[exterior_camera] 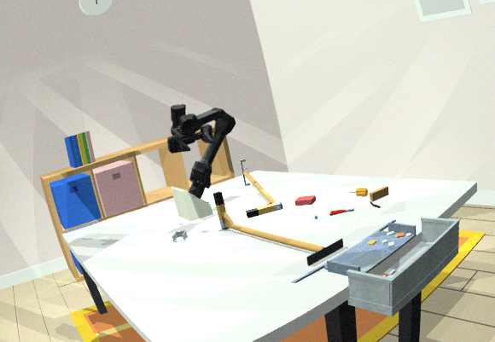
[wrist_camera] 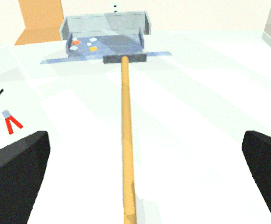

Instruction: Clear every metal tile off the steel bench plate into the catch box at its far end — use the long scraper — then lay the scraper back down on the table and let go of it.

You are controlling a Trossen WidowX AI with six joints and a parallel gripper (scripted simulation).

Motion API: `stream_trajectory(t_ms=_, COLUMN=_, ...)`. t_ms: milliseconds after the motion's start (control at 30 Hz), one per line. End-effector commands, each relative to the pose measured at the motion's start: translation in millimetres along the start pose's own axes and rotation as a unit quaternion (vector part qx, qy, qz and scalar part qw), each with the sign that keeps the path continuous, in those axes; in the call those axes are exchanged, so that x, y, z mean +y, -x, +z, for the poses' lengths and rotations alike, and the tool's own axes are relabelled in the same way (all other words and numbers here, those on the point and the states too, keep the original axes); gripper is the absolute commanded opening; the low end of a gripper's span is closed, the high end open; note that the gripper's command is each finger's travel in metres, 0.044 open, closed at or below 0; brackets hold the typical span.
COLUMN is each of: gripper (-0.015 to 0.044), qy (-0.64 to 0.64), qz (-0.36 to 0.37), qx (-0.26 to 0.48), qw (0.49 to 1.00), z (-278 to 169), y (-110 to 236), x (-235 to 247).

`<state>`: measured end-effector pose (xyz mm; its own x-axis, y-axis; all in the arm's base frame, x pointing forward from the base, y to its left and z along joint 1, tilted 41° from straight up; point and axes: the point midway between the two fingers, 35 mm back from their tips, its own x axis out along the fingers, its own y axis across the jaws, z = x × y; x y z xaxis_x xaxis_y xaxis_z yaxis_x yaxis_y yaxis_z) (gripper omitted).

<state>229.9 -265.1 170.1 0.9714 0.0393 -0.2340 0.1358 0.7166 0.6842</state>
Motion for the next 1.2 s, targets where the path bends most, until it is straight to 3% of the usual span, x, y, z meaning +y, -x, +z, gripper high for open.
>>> stream_trajectory(t_ms=0, gripper=0.0440, qy=-0.004, qz=-0.006, qx=0.028, qw=1.000, z=-19.9, y=-13.5, x=-2.5)
stream_trajectory(t_ms=933, gripper=0.0440, qy=0.023, qz=-0.017, qx=0.262, qw=0.965, z=-160.0, y=-69.2, x=10.9)
stream_trajectory(t_ms=1167, gripper=0.0440, qy=0.024, qz=-0.017, qx=0.268, qw=0.963, z=-161.9, y=-68.8, x=11.3)
